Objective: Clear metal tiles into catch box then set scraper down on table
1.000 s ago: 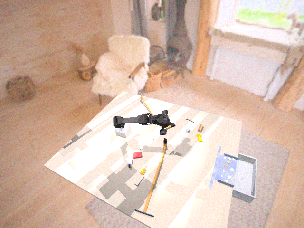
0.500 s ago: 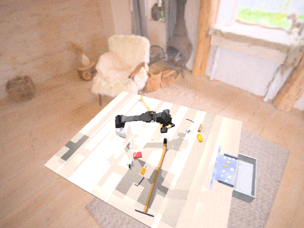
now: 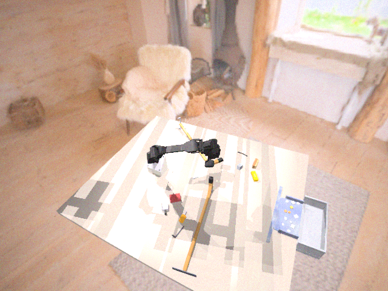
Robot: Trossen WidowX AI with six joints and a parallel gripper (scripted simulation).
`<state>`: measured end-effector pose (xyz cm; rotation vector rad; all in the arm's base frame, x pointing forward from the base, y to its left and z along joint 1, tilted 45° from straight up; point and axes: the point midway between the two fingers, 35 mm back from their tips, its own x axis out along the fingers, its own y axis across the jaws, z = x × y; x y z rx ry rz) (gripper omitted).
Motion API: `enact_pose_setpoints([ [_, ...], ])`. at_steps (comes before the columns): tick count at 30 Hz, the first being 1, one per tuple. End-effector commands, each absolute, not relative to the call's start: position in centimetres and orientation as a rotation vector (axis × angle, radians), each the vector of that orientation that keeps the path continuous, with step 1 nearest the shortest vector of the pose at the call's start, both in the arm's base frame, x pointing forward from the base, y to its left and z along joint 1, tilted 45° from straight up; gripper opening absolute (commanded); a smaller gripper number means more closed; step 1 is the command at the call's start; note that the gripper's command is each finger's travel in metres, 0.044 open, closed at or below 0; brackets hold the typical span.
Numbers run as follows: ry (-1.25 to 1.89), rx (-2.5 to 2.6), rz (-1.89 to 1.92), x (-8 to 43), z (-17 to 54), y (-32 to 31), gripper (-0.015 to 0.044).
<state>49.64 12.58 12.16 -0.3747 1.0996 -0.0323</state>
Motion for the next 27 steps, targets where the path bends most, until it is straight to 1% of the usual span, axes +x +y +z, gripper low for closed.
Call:
enact_pose_setpoints([
  [1, 1.133, -0.394, -0.055, 49.1, 10.9, 12.8, 0.0000],
  [27, 1.292, -0.539, -0.186, 45.6, 4.8, 13.2, 0.0000],
])
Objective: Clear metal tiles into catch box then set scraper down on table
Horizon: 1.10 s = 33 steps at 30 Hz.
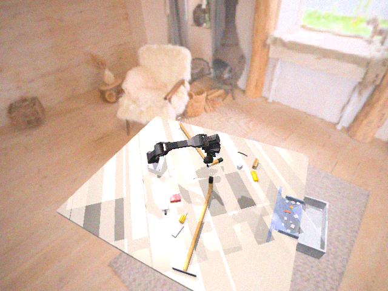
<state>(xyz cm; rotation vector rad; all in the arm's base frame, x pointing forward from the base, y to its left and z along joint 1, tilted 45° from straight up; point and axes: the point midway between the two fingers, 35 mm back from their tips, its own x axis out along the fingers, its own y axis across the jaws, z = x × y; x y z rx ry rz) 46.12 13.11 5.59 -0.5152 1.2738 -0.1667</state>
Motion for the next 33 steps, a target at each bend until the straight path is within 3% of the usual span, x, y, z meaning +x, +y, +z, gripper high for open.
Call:
enact_pose_setpoints([
  [1, 1.297, -0.545, -0.191, 45.4, 4.6, 13.2, 0.0000],
  [33, 1.406, -0.790, -0.350, 40.9, -0.8, 13.0, 0.0000],
])
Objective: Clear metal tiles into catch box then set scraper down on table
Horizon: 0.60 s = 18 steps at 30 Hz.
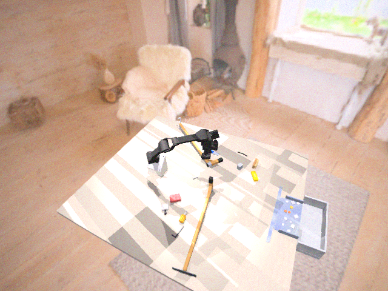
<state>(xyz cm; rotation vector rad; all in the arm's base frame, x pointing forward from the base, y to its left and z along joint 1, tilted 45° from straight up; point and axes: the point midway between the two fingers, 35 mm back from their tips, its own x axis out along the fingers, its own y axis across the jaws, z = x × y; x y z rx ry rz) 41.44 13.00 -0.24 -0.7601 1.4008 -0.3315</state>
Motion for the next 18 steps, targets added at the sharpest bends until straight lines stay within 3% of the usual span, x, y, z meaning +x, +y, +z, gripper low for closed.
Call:
enact_pose_setpoints([
  [1, 1.407, -0.795, -0.352, 40.9, -0.8, 13.0, 0.0000],
  [18, 1.407, -0.796, -0.351, 41.1, -3.2, 10.9, 0.0000],
])
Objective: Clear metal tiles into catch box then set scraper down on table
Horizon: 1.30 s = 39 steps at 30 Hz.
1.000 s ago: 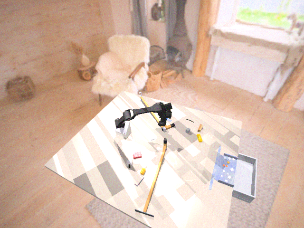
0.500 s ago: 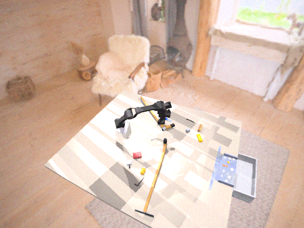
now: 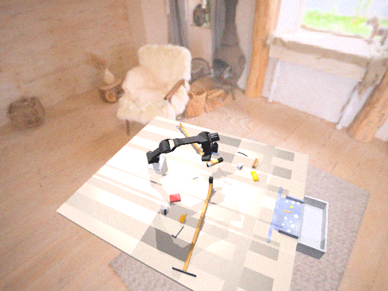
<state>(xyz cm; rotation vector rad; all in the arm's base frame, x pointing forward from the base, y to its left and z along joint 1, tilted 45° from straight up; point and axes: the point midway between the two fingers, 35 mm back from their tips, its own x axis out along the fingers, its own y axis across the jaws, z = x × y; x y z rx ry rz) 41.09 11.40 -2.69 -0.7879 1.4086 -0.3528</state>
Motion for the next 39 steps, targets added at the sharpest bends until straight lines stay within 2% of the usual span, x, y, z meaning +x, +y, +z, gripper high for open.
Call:
enact_pose_setpoints([
  [1, 1.407, -0.796, -0.351, 41.2, -3.4, 10.7, 0.0000],
  [32, 1.406, -0.800, -0.356, 40.6, -8.3, 5.5, 0.0000],
  [39, 1.406, -0.798, -0.354, 40.4, -8.8, 6.1, 0.0000],
])
